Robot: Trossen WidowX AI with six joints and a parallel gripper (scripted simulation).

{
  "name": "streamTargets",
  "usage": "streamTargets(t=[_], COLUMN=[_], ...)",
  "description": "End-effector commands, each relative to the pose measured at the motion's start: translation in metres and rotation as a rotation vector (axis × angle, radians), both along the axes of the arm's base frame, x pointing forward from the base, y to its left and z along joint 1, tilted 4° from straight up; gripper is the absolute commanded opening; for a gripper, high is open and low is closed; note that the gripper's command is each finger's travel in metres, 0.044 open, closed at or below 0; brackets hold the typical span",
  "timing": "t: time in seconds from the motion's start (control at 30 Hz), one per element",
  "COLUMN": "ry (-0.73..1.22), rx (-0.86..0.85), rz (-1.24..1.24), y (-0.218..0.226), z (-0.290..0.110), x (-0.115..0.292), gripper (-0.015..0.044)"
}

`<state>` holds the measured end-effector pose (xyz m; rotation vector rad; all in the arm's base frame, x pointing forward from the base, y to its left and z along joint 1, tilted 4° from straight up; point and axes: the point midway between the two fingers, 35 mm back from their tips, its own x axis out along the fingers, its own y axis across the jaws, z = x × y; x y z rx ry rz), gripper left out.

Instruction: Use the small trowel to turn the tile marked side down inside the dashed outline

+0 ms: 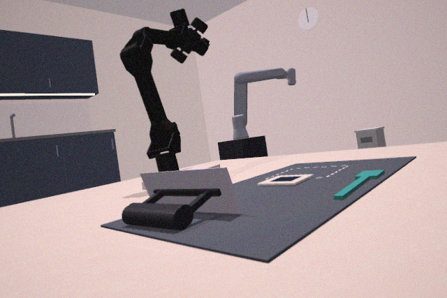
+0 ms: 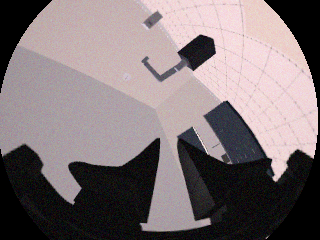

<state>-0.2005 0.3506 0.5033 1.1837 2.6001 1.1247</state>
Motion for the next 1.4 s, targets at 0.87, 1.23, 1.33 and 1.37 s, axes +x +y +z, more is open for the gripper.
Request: streamTargets(t=[0.87, 1.23, 1.33, 1.37], ry=[-0.468, -0.631, -0.656, -0.664], rx=[-0.280, -0.512, -0.554, -0.572], rz=[-0.842, -1.071, -1.100, -1.112], y=[0.084, 0.028, 0.015, 0.010], z=[-0.110, -0.161, -0.169, -0.172], x=[0.314, 0.437, 0.454, 0.461], gripper=[0.0100, 0.0100, 0.0100, 0.0100])
